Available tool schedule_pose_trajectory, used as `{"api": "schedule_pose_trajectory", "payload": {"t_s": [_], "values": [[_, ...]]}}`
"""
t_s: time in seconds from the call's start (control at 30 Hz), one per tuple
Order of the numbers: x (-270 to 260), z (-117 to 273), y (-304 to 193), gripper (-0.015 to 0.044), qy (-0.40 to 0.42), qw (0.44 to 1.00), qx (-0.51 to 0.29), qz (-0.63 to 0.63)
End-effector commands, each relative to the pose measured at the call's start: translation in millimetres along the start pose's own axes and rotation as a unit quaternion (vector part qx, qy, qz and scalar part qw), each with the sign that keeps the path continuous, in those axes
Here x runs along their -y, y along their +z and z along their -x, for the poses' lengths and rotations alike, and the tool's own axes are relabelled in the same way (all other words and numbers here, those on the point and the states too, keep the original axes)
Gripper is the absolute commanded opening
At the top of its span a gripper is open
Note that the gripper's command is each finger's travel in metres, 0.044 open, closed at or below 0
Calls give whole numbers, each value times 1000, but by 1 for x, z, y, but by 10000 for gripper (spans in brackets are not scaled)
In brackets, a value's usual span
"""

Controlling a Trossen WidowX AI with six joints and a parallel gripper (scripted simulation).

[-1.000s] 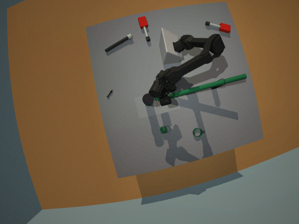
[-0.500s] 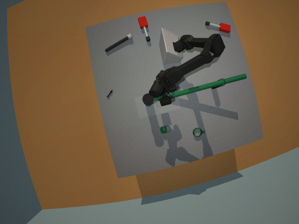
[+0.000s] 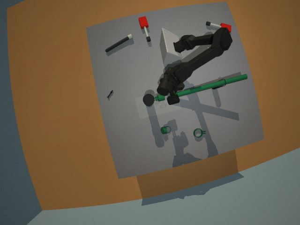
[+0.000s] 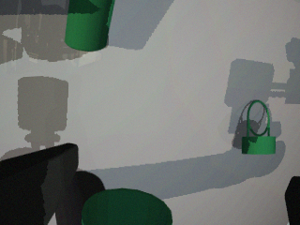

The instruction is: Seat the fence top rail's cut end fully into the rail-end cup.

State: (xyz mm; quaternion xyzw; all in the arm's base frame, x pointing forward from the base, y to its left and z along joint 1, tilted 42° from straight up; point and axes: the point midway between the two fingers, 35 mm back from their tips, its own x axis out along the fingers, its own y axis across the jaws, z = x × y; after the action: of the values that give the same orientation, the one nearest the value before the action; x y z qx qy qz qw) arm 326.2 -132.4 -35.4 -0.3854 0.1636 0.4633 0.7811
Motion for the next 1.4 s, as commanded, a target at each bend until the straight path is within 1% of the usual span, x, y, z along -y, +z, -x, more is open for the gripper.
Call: {"api": "schedule_pose_trajectory", "payload": {"t_s": [0.0,0.07,0.17,0.3,0.43,0.6,0.63,0.67,1.2,1.27,1.37], "values": [[0,4,6,440,3,1000,1,-6],[3,5,6,440,0,999,-1,-32],[13,20,24,440,1,986,-6,-168],[22,42,51,440,1,935,-13,-355],[29,63,81,440,-3,847,-15,-531],[31,87,118,440,-8,699,-17,-715],[31,90,122,440,-9,681,-17,-732],[31,91,123,440,-9,675,-17,-738],[31,89,123,440,-7,669,-18,-743],[30,84,126,440,2,641,-25,-768],[27,70,132,440,25,555,-50,-830]]}}
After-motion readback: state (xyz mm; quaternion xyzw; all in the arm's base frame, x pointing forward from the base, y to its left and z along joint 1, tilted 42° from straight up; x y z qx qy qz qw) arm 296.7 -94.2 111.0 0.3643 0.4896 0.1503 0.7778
